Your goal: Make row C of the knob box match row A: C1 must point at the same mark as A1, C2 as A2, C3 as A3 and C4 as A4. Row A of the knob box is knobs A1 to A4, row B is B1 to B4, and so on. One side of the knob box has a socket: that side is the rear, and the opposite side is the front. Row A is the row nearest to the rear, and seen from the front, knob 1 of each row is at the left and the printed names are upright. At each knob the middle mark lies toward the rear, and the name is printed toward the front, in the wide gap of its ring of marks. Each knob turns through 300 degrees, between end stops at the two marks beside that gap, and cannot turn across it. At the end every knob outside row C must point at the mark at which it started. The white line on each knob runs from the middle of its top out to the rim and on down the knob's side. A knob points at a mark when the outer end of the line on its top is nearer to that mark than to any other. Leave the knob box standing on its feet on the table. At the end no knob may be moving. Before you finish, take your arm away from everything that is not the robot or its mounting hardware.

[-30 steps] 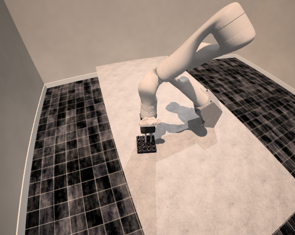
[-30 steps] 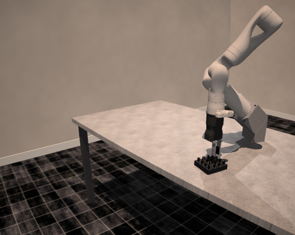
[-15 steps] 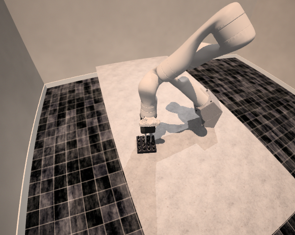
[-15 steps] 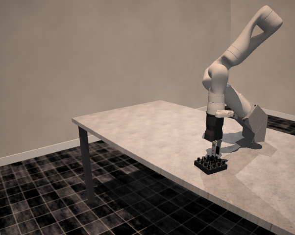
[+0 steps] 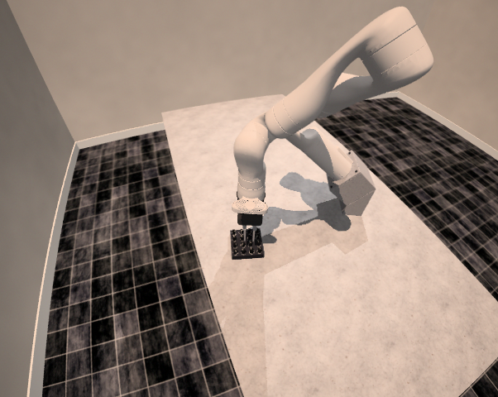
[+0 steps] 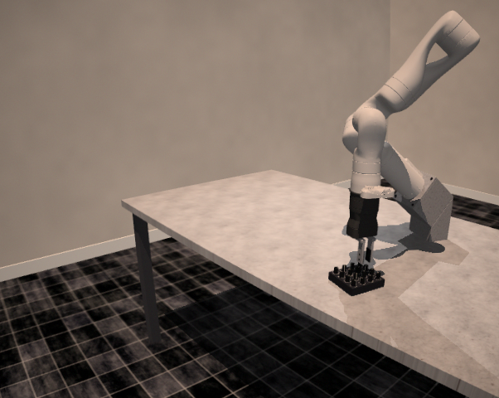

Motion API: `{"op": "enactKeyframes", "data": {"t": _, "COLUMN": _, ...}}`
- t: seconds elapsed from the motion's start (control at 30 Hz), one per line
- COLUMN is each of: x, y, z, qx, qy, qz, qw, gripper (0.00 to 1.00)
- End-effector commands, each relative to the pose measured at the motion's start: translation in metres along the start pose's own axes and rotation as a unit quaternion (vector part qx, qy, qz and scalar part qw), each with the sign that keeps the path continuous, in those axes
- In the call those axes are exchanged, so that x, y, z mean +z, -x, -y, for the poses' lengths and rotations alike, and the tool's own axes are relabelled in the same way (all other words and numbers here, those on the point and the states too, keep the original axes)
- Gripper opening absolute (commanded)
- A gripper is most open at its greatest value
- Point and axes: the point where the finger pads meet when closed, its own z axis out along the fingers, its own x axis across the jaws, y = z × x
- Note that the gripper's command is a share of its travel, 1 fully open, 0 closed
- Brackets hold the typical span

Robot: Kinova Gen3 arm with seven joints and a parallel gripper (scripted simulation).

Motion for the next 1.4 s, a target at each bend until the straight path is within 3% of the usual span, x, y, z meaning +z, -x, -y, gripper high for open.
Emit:
{"op": "enactKeyframes", "data": {"t": 0.0, "x": -0.001, "y": 0.000, "z": 0.001, "qx": 0.012, "qy": 0.001, "qz": 0.000, "qw": 1.000, "gripper": 0.46}}
{"op": "enactKeyframes", "data": {"t": 0.3, "x": -0.003, "y": -0.003, "z": 0.002, "qx": 0.121, "qy": 0.004, "qz": 0.000, "qw": 0.993, "gripper": 0.46}}
{"op": "enactKeyframes", "data": {"t": 0.63, "x": -0.005, "y": -0.005, "z": 0.002, "qx": 0.245, "qy": 0.005, "qz": -0.001, "qw": 0.970, "gripper": 0.46}}
{"op": "enactKeyframes", "data": {"t": 0.83, "x": -0.007, "y": -0.006, "z": 0.002, "qx": 0.346, "qy": 0.006, "qz": -0.001, "qw": 0.938, "gripper": 0.46}}
{"op": "enactKeyframes", "data": {"t": 1.07, "x": -0.010, "y": -0.007, "z": 0.001, "qx": 0.462, "qy": 0.006, "qz": -0.002, "qw": 0.887, "gripper": 0.46}}
{"op": "enactKeyframes", "data": {"t": 1.13, "x": -0.010, "y": -0.007, "z": 0.001, "qx": 0.462, "qy": 0.006, "qz": -0.002, "qw": 0.887, "gripper": 0.46}}
{"op": "enactKeyframes", "data": {"t": 1.37, "x": -0.013, "y": -0.006, "z": 0.000, "qx": 0.566, "qy": 0.005, "qz": -0.003, "qw": 0.825, "gripper": 0.46}}
